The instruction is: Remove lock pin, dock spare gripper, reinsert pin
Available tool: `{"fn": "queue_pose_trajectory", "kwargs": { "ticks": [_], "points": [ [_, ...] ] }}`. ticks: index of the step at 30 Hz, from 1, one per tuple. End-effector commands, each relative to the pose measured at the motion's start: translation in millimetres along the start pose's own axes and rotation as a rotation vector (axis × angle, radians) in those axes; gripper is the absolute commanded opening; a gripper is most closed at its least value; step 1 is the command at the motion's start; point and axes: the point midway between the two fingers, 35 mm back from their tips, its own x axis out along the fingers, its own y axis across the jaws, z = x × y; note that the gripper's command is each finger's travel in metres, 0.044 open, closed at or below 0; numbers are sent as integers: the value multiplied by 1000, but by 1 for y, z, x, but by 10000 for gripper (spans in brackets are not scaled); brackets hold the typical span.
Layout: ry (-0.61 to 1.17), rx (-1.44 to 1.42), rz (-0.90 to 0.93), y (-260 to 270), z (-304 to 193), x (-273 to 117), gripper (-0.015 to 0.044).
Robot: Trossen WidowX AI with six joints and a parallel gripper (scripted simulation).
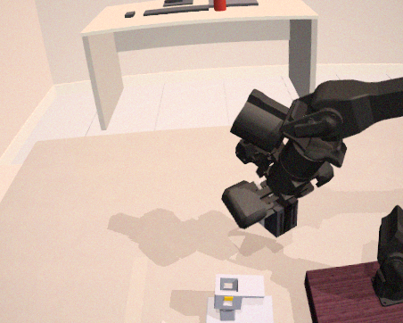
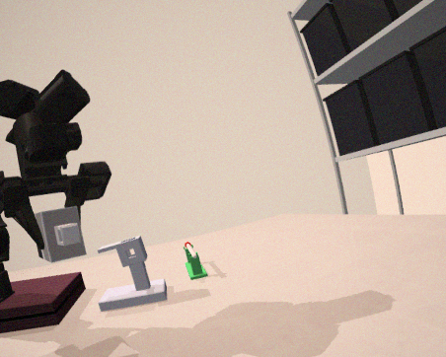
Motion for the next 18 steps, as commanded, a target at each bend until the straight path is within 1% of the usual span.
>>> {"fn": "queue_pose_trajectory", "kwargs": {
  "ticks": [1, 4, 5, 13, 18],
  "points": [
    [-21, 9, 11, 0, 6, -8, 0],
    [-21, 9, 11, 0, 6, -8, 0],
    [2, -1, -1, -1, 0, -2, 0],
    [2, 3, 0, -1, 0, -3, 0],
    [-9, 107, 35, 5, -1, -4, 0]
  ]
}}
